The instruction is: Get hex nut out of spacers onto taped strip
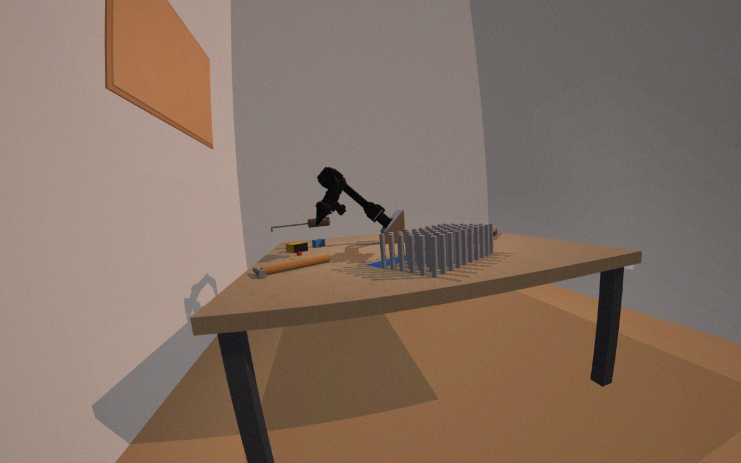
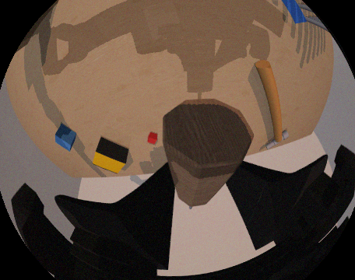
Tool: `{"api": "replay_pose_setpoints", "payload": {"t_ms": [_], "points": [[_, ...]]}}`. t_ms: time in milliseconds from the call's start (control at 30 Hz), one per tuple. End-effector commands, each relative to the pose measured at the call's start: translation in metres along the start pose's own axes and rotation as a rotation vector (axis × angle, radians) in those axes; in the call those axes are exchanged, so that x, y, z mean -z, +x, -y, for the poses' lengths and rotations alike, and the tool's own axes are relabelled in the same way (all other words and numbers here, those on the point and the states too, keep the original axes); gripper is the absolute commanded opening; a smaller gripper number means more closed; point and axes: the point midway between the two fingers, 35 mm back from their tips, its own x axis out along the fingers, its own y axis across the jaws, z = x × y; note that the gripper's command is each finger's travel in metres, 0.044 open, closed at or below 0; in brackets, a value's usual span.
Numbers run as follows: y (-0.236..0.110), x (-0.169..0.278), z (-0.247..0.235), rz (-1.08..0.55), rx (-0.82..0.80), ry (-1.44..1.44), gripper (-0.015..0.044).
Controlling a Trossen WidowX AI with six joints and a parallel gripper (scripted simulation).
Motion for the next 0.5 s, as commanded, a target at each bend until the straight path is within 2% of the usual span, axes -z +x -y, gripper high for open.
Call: {"api": "replay_pose_setpoints", "payload": {"t_ms": [0, 467], "points": [[0.0017, -0.0023, 0.0007, 0.004, 0.001, -0.004, 0.0], [0.0079, -0.0077, 0.0025, 0.01, -0.002, -0.003, 0.0]]}}
